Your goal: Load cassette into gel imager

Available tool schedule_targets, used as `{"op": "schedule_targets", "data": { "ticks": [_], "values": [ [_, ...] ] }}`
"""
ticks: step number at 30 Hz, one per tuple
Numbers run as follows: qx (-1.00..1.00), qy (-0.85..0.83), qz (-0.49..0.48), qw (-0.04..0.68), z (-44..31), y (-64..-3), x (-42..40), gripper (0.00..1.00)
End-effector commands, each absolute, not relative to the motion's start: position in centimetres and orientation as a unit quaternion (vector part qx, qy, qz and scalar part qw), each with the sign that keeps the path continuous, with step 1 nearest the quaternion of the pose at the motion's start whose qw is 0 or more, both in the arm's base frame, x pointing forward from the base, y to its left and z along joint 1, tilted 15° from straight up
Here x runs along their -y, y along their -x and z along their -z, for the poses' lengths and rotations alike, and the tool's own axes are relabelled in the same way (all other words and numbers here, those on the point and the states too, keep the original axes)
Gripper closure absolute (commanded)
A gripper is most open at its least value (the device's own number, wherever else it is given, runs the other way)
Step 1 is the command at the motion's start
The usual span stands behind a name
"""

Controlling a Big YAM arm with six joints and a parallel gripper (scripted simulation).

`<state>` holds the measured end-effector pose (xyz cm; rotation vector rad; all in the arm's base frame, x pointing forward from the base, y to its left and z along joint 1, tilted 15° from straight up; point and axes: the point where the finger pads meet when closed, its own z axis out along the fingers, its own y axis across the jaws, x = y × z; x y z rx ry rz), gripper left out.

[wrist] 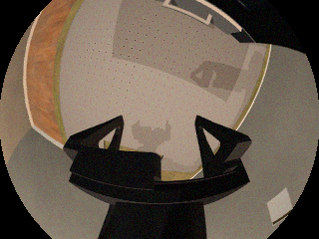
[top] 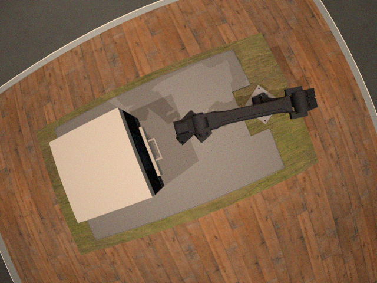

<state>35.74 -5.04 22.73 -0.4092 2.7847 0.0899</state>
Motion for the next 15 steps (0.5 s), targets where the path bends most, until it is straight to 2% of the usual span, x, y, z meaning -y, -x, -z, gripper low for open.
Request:
{"op": "schedule_targets", "data": {
  "ticks": [1, 15],
  "values": [
    [-0.985, 0.08, -0.045, 0.149, -22.7, -33.7, 5.1, 0.0],
    [-0.991, -0.039, -0.067, 0.113, -22.3, -29.4, 4.6, 0.0]
  ]
}}
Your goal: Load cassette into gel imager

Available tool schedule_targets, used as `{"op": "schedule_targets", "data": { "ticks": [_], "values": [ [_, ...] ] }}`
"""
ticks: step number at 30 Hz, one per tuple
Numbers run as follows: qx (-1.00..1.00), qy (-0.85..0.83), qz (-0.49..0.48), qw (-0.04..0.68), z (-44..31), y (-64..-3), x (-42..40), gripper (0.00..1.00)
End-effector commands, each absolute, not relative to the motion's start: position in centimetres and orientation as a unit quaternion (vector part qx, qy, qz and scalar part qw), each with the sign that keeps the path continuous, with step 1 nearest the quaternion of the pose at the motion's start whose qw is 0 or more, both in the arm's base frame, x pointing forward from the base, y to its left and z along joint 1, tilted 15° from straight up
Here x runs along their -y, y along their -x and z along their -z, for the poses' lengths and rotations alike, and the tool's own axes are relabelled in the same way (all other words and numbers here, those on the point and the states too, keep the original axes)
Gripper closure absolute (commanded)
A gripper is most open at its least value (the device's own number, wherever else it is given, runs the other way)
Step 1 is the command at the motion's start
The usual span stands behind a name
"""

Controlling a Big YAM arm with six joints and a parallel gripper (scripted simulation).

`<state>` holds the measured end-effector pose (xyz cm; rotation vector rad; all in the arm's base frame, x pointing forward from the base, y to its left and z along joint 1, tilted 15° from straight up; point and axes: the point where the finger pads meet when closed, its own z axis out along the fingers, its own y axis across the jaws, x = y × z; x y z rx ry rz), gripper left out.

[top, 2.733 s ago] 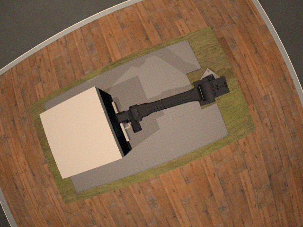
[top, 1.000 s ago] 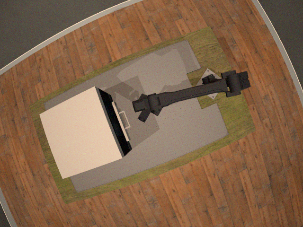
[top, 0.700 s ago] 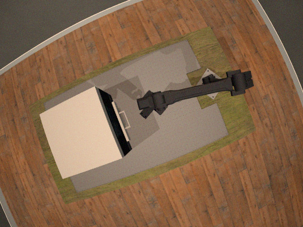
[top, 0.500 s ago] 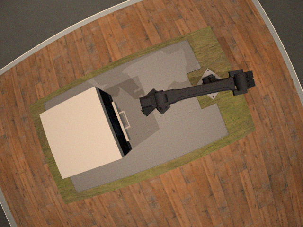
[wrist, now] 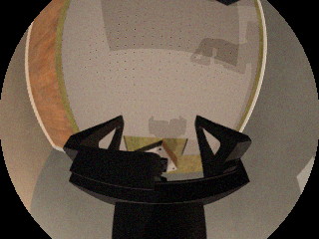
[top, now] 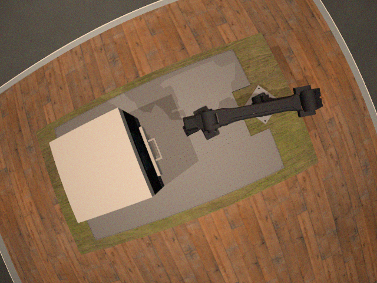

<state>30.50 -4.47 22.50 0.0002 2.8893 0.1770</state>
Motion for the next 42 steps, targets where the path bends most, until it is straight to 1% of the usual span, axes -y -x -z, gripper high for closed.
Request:
{"op": "schedule_targets", "data": {
  "ticks": [1, 3, 7, 42],
  "values": [
    [-0.991, -0.036, -0.068, 0.111, -22.16, -29.43, 4.37, 0.0],
    [-0.992, -0.035, -0.071, 0.098, -21.48, -29.66, 4.25, 0.0],
    [-0.991, -0.034, -0.069, 0.106, -21.8, -29.71, 4.26, 0.0],
    [-0.991, -0.032, -0.069, 0.106, -21.8, -29.69, 4.26, 0.0]
  ]
}}
